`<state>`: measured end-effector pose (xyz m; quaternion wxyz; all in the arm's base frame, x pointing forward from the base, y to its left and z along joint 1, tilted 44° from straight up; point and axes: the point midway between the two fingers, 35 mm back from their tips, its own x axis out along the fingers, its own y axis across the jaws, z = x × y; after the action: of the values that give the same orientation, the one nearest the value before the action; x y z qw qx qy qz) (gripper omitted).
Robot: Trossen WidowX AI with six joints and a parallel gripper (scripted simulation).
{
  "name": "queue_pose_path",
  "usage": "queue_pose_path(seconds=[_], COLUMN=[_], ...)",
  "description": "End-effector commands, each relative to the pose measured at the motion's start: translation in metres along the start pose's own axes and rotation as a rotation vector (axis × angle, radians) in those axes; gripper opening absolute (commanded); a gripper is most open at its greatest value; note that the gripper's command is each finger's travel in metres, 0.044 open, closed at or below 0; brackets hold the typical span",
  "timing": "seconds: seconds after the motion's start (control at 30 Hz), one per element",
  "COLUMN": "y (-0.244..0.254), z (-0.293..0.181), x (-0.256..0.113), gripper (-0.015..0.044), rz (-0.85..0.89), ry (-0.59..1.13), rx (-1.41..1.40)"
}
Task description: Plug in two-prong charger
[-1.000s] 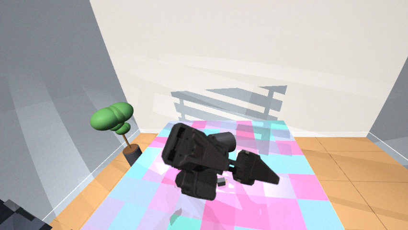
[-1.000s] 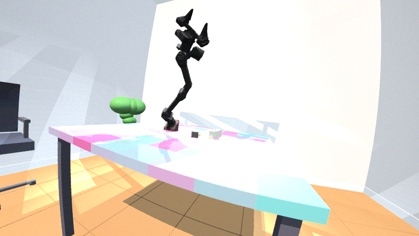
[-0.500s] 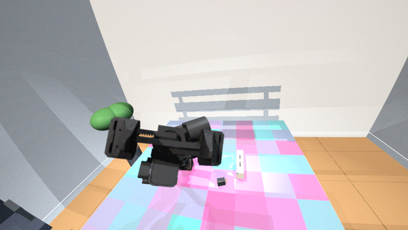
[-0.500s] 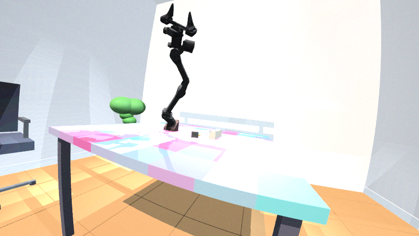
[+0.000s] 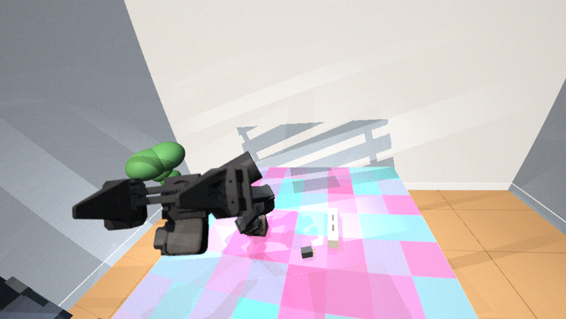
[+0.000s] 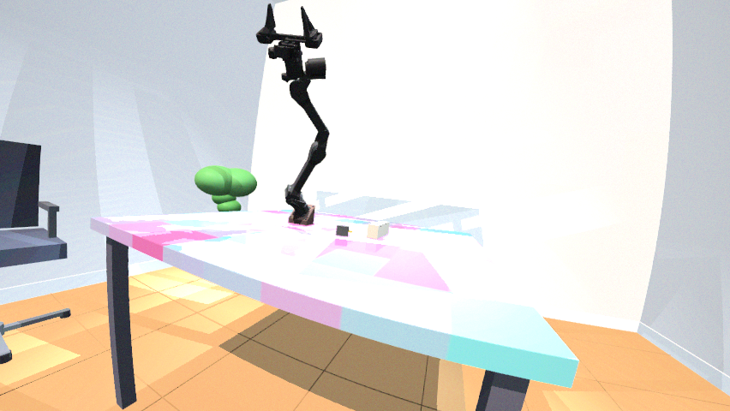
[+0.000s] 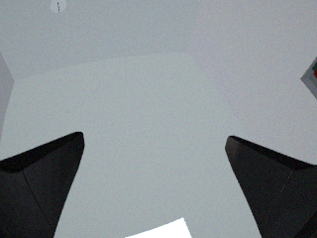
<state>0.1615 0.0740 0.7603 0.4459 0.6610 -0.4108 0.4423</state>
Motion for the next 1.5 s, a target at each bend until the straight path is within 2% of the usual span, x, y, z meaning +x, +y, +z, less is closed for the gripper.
queue_pose_path(seconds=[0.0, 0.83, 1.47], y=[0.029, 0.125, 0.177], z=[0.0, 0.038, 0.103], x=[-0.003, -0.028, -0.043], gripper=[0.044, 0.044, 0.044], rz=[0.067, 0.283, 0.432], ry=[0.005, -0.06, -0.149], rx=[0.115, 0.477, 0.852])
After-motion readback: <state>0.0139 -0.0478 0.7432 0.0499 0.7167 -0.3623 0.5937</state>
